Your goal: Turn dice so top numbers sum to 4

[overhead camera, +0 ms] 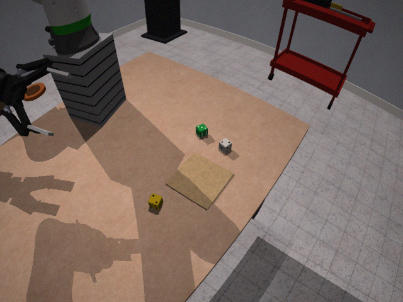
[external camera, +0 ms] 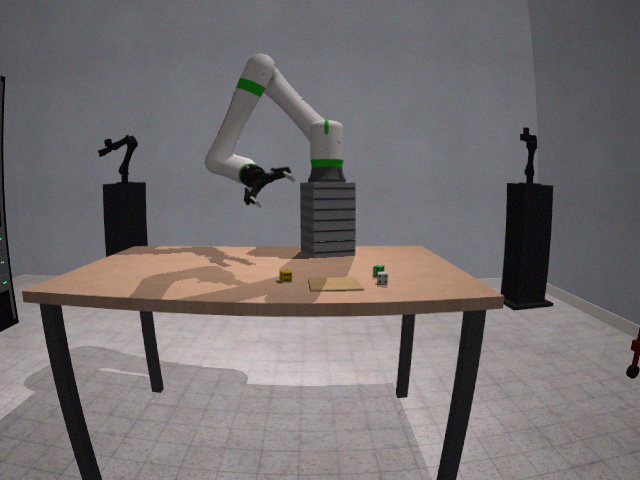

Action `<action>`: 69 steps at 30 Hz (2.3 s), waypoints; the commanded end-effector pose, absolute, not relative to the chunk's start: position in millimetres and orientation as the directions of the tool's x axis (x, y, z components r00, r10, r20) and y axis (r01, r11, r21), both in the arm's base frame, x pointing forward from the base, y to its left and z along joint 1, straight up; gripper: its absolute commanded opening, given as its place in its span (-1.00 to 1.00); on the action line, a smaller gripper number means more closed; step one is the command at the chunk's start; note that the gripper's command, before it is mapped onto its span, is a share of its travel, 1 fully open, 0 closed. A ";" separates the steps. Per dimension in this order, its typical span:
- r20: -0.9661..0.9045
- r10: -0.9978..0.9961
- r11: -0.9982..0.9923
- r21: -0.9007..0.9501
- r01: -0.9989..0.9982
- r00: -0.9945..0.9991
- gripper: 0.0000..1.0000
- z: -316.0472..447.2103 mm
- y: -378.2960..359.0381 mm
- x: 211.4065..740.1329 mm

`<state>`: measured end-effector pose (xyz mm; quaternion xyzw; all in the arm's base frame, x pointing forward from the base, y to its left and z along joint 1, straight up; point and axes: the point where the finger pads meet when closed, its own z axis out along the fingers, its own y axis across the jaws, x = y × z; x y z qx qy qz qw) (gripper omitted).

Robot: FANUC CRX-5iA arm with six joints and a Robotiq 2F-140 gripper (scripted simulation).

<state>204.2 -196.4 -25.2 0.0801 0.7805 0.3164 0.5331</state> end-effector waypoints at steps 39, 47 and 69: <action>-0.495 -0.731 0.536 0.008 -0.844 -0.469 1.00 -86.7 -181.1 372.3; -0.377 -0.844 0.420 -0.024 -0.907 -0.381 1.00 -95.0 -178.7 396.3; 0.002 -0.999 0.043 -0.013 -0.999 -0.043 1.00 -119.7 -170.4 464.6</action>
